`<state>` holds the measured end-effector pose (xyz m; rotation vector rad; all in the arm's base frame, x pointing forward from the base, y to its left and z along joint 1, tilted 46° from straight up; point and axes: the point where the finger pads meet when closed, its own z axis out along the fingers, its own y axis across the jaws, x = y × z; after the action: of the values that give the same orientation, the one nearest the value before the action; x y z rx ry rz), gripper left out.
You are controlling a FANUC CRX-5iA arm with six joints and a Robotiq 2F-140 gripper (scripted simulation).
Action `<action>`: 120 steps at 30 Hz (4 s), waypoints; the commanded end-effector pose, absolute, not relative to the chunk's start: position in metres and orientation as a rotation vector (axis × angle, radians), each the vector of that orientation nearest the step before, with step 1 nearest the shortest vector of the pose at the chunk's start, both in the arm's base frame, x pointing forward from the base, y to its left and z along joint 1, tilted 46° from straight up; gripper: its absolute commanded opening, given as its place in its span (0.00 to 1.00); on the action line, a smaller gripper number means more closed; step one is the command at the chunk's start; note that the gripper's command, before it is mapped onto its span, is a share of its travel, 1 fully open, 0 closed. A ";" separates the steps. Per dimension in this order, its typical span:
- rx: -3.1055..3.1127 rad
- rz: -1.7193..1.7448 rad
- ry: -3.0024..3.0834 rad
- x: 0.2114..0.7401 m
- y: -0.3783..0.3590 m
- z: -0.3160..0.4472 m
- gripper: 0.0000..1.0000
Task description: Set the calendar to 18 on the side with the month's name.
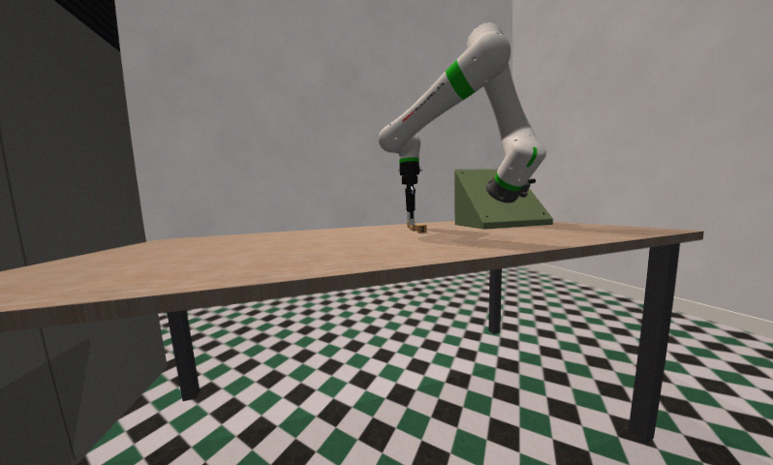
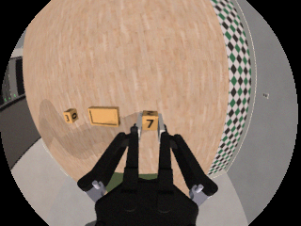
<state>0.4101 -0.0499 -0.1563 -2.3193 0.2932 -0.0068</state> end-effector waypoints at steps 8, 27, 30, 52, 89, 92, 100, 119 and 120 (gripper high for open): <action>-2.320 -0.007 0.293 0.410 -0.050 -0.156 0.17; -2.320 -0.007 0.293 0.410 -0.050 -0.156 0.17; -2.320 -0.007 0.293 0.410 -0.050 -0.156 0.17; -2.320 -0.007 0.293 0.410 -0.050 -0.156 0.27; -2.320 -0.007 0.293 0.402 -0.109 -0.099 0.29; -2.320 -0.007 0.293 0.402 -0.113 -0.095 0.29; -2.320 -0.007 0.293 0.402 -0.114 -0.094 1.00; -2.320 -0.007 0.294 0.402 -0.114 -0.094 1.00; -2.319 -0.006 0.297 0.402 -0.114 -0.094 1.00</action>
<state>0.4015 -0.1141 -0.0939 -2.3192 0.2934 -0.0067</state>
